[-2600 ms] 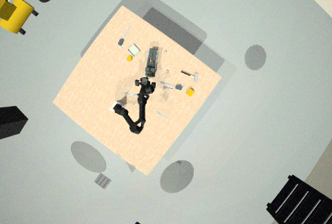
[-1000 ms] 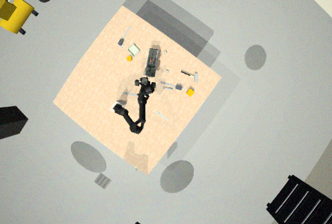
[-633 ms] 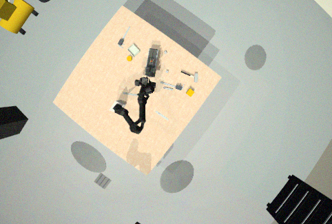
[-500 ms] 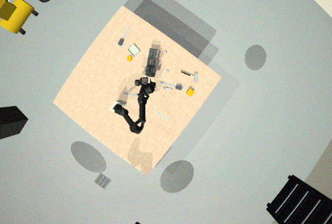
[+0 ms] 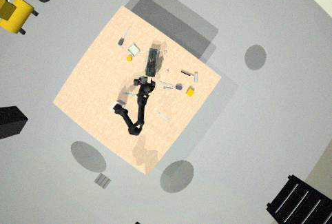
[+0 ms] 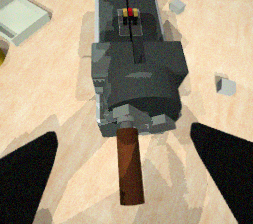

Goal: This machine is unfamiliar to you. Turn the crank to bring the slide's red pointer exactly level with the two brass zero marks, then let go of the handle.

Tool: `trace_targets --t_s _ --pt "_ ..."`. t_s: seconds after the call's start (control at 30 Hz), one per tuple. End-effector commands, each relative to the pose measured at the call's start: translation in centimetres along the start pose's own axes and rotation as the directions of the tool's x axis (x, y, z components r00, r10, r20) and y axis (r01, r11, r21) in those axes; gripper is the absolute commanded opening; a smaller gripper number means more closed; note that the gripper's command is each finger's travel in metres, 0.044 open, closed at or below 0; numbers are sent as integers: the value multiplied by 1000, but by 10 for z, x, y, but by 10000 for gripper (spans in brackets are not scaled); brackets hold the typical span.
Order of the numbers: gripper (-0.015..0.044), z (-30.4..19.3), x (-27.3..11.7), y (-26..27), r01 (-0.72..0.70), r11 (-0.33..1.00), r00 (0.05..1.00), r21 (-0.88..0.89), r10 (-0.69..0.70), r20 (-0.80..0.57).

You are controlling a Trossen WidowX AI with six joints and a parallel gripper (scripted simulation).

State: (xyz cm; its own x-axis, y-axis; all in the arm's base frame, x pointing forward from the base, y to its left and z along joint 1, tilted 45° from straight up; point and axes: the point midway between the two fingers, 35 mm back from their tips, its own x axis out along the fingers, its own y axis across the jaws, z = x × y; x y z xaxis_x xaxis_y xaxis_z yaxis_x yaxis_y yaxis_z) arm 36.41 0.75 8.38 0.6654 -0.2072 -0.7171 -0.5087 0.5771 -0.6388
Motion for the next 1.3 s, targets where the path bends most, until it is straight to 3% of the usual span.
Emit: trace_targets --t_s 0.0,0.33,1.27 --pt "440 8 -10 -2 5 1000 1000 8 -5 -5" --pt "440 48 -46 1 -3 1000 1000 3 3 -4" --pt "440 141 46 6 252 912 967 323 -252 -41"
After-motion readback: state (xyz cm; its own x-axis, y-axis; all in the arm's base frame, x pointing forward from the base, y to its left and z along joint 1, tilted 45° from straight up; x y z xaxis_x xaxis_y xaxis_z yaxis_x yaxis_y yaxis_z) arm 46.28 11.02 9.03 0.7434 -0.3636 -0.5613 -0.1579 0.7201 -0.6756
